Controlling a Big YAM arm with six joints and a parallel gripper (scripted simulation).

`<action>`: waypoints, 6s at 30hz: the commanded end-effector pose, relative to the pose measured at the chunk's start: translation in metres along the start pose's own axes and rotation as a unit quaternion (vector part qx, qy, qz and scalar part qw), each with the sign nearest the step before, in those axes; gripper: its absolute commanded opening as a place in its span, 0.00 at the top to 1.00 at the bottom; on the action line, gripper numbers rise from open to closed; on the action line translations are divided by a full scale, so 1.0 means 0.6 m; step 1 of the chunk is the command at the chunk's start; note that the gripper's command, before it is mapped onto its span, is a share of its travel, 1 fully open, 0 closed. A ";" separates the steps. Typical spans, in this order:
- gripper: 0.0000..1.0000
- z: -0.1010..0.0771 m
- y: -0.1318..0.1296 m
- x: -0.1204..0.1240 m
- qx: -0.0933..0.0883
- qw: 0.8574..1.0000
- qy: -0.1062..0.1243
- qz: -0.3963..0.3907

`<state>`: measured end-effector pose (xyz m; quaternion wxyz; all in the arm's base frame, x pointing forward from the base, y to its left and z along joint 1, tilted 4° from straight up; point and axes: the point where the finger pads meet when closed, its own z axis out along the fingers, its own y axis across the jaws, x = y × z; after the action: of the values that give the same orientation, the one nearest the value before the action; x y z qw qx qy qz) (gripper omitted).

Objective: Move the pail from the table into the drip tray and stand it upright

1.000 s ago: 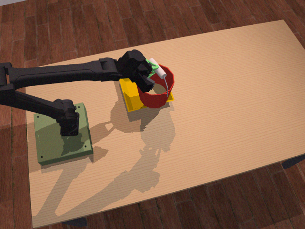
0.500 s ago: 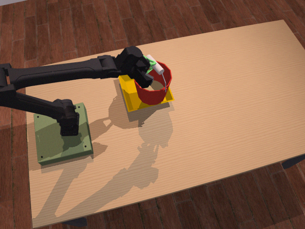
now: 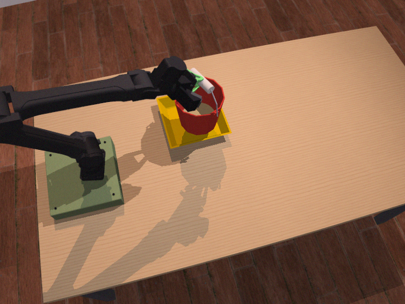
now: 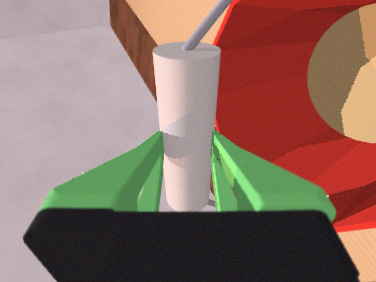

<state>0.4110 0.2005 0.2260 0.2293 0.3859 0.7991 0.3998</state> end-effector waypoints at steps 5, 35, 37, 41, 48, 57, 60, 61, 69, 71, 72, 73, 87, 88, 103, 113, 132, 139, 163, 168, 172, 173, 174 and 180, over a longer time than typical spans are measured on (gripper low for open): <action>0.79 -0.040 0.090 0.030 -0.066 0.997 0.011 -0.027; 0.79 -0.037 0.091 0.074 -0.066 0.995 0.049 -0.054; 0.79 -0.037 0.091 0.072 -0.067 0.995 0.050 -0.055; 0.79 -0.037 0.091 0.070 -0.067 0.995 0.051 -0.056; 0.79 -0.036 0.090 0.067 -0.069 0.994 0.053 -0.059; 0.79 -0.034 0.090 0.064 -0.070 0.994 0.055 -0.061; 0.79 -0.034 0.090 0.063 -0.070 0.994 0.055 -0.061; 0.79 -0.034 0.090 0.063 -0.070 0.994 0.056 -0.061; 0.79 -0.032 0.089 0.062 -0.070 0.994 0.057 -0.062; 0.79 -0.032 0.089 0.061 -0.070 0.994 0.057 -0.062; 0.79 -0.032 0.089 0.061 -0.070 0.994 0.057 -0.062; 0.79 -0.031 0.089 0.061 -0.070 0.994 0.057 -0.062; 0.79 -0.029 0.089 0.060 -0.071 0.994 0.058 -0.062; 0.79 -0.028 0.089 0.060 -0.071 0.994 0.058 -0.062; 0.79 -0.024 0.087 0.059 -0.069 0.994 0.058 -0.063; 0.79 -0.023 0.085 0.058 -0.068 0.994 0.059 -0.062; 0.79 -0.014 0.074 0.058 -0.055 0.995 0.058 -0.062; 0.79 -0.009 0.065 0.058 -0.045 0.995 0.058 -0.063; 0.79 0.008 0.042 0.062 -0.019 0.996 0.059 -0.064; 0.79 0.013 0.038 0.064 -0.014 0.996 0.059 -0.064; 0.79 0.017 0.034 0.065 -0.010 0.996 0.060 -0.065; 0.79 0.018 0.033 0.065 -0.010 0.996 0.060 -0.065; 0.79 0.019 0.032 0.066 -0.009 0.996 0.060 -0.065; 0.79 0.022 0.029 0.068 -0.006 0.996 0.061 -0.066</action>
<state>0.3925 0.2327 0.1888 0.1778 0.3319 0.8460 0.3776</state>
